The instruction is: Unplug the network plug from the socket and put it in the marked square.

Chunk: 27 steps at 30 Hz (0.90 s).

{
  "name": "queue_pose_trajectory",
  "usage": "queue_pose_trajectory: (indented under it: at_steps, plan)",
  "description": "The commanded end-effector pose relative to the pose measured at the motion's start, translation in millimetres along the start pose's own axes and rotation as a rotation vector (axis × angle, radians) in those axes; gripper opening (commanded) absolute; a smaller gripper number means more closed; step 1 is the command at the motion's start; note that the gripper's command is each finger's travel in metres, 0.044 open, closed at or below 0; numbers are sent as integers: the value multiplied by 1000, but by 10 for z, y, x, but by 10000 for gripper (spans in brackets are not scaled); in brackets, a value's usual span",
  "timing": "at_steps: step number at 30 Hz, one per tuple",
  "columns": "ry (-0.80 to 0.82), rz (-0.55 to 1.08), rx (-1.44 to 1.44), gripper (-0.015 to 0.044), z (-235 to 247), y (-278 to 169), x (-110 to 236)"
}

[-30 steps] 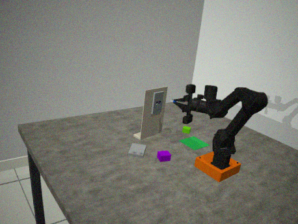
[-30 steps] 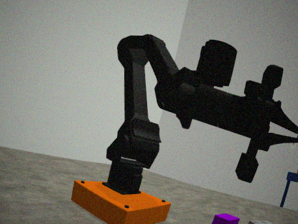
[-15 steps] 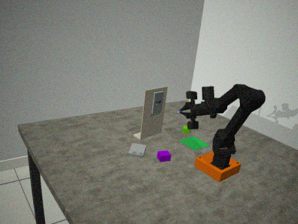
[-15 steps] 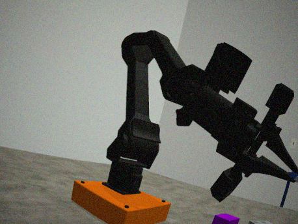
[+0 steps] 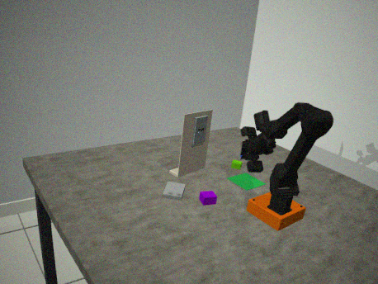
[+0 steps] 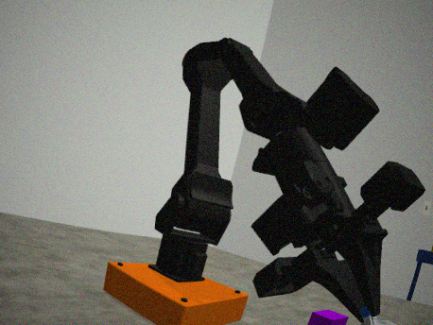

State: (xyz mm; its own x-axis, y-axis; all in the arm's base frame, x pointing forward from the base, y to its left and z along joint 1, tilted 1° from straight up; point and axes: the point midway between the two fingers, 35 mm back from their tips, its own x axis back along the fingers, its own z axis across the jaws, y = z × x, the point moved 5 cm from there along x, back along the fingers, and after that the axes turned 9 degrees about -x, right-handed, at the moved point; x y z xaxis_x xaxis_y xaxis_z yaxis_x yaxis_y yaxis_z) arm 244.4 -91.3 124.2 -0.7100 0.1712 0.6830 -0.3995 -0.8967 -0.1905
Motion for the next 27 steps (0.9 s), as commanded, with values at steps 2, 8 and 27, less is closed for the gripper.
queue_pose_trajectory:
  at_steps: [2, 8, 27]
  plan:
    - [-91, -110, -27, 0, -86, 139, -2]
    - [-140, -166, -33, 0, -136, 207, 14]
    - [-141, -165, -35, 0, -275, 253, -175]
